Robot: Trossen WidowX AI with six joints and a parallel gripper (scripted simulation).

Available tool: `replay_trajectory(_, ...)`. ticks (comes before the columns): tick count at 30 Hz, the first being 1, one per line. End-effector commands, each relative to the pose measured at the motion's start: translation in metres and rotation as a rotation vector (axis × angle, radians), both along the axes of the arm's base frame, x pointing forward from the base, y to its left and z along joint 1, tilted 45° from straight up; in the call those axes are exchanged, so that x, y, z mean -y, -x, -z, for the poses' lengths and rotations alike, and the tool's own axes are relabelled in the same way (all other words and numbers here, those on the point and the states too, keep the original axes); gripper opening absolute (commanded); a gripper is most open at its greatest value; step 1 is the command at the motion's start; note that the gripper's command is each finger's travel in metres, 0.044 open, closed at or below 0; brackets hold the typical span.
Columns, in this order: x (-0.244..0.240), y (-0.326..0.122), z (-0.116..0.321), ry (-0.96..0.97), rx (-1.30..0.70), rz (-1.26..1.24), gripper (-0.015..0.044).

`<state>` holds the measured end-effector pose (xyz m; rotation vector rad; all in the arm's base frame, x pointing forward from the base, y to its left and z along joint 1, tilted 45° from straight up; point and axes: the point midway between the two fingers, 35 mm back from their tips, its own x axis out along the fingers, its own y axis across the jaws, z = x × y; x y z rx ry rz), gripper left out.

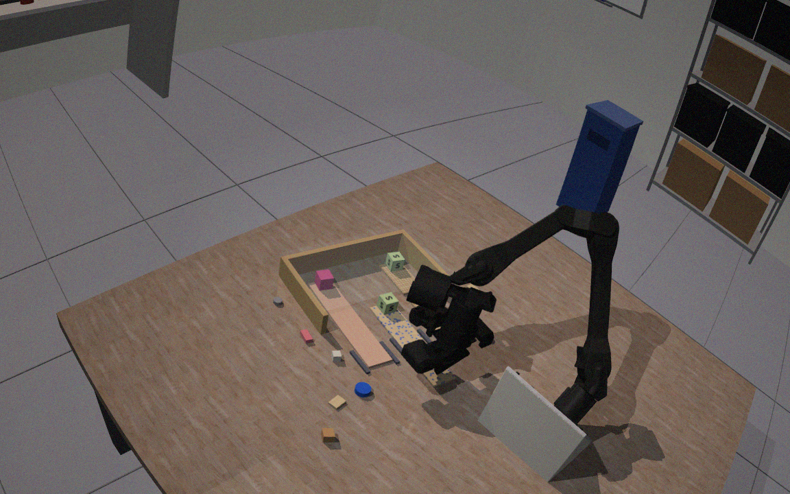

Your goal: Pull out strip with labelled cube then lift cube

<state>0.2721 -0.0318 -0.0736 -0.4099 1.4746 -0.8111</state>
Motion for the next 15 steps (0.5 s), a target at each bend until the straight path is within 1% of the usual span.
replay_trajectory(1,0.002,0.013,0.004,-0.004,-0.022,0.014,0.0000)
replay_trajectory(15,-0.004,0.034,0.006,-0.004,-0.023,0.014,0.0000)
